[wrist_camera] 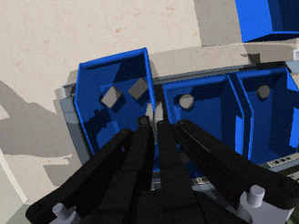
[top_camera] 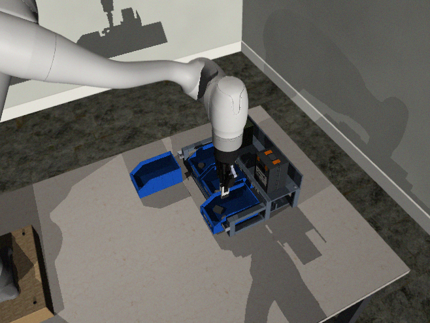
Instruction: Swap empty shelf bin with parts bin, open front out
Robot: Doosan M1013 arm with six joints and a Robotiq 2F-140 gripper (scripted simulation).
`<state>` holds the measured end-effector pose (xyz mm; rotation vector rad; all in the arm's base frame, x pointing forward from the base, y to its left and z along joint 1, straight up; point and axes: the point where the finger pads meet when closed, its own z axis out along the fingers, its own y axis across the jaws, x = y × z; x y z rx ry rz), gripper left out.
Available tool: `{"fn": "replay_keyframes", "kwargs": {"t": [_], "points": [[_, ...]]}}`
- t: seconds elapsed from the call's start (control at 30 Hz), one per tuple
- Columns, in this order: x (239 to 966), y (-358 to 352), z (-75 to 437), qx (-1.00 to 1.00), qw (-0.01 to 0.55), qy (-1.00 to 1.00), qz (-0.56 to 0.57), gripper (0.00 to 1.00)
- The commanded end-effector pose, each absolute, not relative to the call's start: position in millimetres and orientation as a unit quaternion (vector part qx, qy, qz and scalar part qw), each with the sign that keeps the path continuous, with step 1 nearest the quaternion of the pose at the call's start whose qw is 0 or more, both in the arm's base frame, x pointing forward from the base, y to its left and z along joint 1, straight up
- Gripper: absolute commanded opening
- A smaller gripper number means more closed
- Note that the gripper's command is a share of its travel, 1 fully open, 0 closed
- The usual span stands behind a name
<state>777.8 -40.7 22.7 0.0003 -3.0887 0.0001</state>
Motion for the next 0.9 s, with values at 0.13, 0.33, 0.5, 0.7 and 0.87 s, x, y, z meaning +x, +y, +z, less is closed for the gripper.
{"fn": "replay_keyframes", "kwargs": {"t": [0.13, 0.33, 0.5, 0.7, 0.87], "points": [[777.9, -40.6, 22.9, 0.0, 0.026, -1.0, 0.0, 0.15], [777.9, -40.6, 22.9, 0.0, 0.026, -1.0, 0.0, 0.15], [777.9, -40.6, 22.9, 0.0, 0.026, -1.0, 0.0, 0.15], [777.9, -40.6, 22.9, 0.0, 0.026, -1.0, 0.0, 0.15], [777.9, -40.6, 22.9, 0.0, 0.026, -1.0, 0.0, 0.15]]}}
